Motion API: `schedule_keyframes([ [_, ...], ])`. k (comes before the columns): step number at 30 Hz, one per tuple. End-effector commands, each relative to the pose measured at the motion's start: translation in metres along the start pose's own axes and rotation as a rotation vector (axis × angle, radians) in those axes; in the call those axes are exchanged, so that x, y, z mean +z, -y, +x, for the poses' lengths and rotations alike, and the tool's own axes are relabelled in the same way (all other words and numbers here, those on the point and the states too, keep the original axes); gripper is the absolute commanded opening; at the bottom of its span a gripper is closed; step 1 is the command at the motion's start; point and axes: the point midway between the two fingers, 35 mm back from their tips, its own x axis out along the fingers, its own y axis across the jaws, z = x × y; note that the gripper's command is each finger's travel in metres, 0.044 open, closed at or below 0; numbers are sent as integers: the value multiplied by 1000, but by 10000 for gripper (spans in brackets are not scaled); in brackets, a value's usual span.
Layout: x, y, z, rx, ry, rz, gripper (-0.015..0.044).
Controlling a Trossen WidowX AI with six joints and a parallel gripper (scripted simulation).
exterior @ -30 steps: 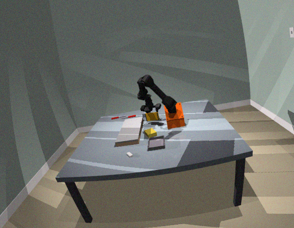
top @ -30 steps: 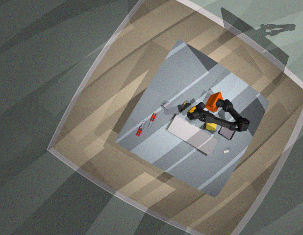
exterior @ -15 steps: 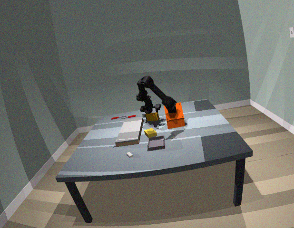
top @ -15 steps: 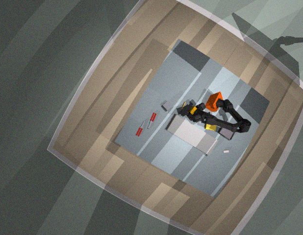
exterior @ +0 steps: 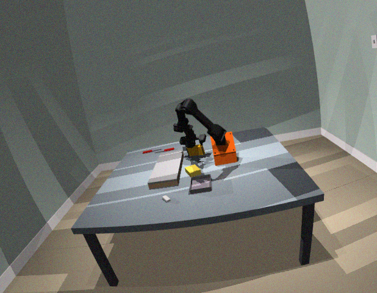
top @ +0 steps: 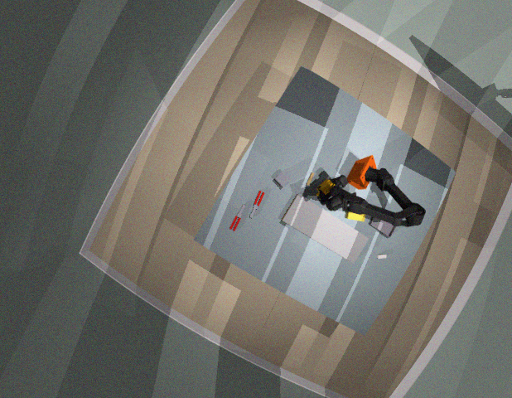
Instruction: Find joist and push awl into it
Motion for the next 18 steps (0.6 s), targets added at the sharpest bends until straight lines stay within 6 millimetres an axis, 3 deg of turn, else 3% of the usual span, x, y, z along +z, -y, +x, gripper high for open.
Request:
schedule_keyframes([
  [1,-1,2,-4,-16,-47,6,0],
  [18,2,2,-3,-12,-146,8,0],
])
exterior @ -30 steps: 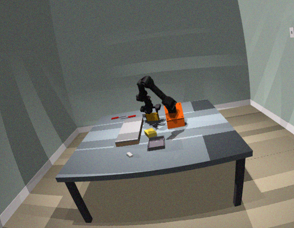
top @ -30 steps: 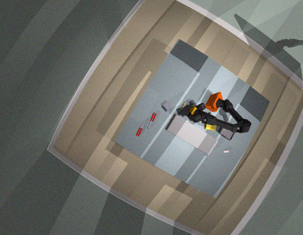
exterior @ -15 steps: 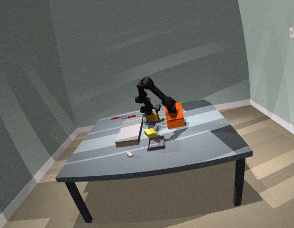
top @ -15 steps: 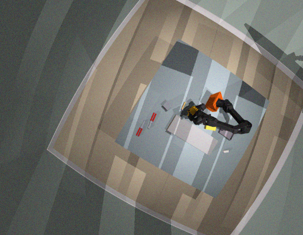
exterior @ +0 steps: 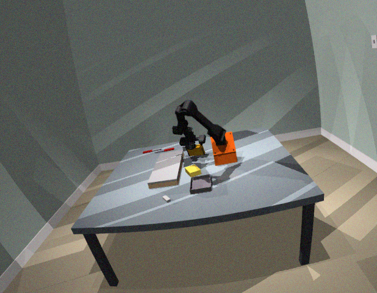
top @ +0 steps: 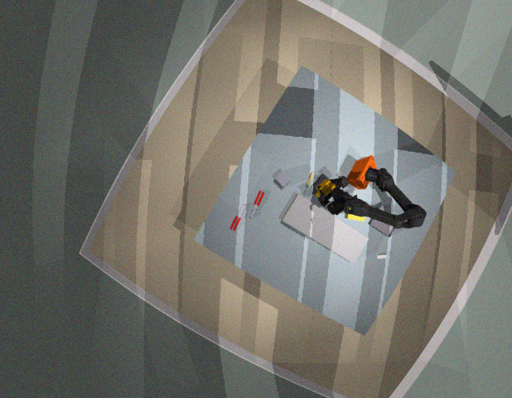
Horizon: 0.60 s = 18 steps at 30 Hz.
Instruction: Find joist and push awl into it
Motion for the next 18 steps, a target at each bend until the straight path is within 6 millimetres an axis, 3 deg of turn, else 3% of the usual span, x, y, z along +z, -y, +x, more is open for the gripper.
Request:
schedule_keyframes([
  [1,-2,2,-3,-11,-43,7,0],
  [18,2,2,-3,-15,-148,10,0],
])
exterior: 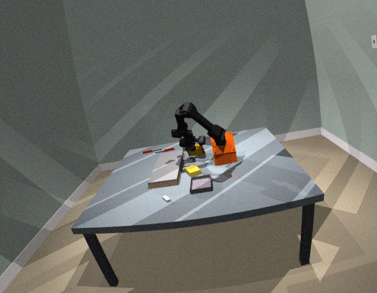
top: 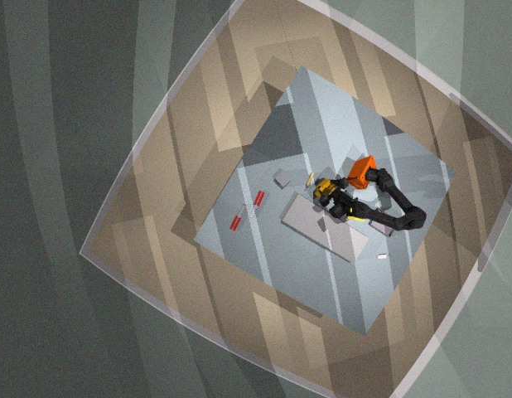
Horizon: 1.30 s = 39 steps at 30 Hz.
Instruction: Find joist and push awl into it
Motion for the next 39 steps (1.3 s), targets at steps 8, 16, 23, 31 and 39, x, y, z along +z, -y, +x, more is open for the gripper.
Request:
schedule_keyframes([
  [8,-1,1,-2,-8,-74,10,0],
  [16,0,1,-2,-6,-126,11,0],
  [23,2,1,-2,-8,-171,12,0],
  [31,3,1,-2,-9,-208,13,0],
  [39,4,1,-1,-4,-258,15,0],
])
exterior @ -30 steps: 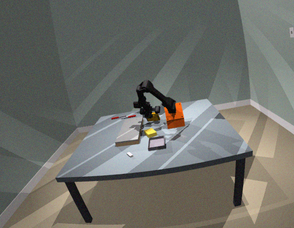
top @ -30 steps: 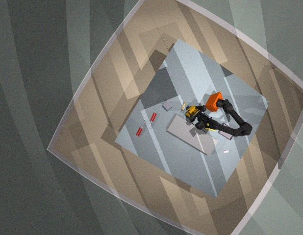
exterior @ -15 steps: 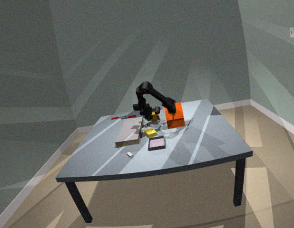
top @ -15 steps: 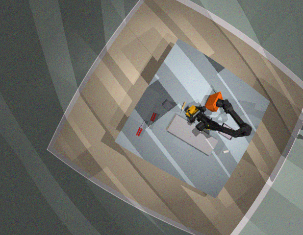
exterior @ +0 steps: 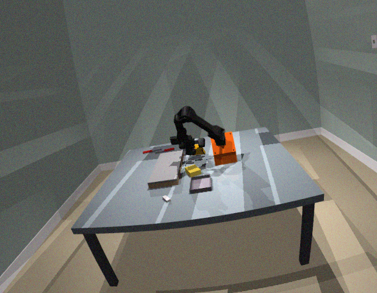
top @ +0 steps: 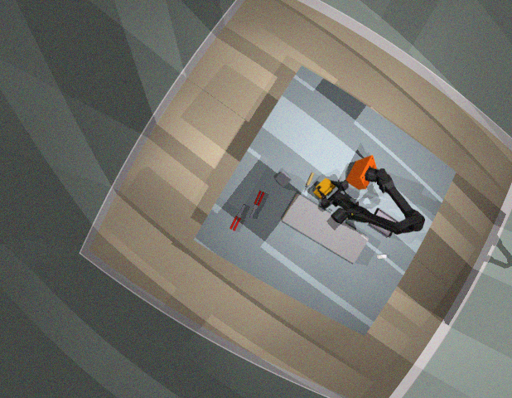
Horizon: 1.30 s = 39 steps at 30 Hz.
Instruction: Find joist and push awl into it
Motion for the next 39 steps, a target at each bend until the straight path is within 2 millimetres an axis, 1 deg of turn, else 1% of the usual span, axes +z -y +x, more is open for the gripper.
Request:
schedule_keyframes([
  [1,-2,0,1,4,-41,8,0],
  [18,1,0,1,1,-151,9,0],
  [22,3,1,-1,-5,-132,2,0],
  [25,-13,10,-8,-24,-180,4,0],
  [27,-17,13,-10,-29,-195,5,0],
  [39,-14,13,-8,-28,-193,4,0],
])
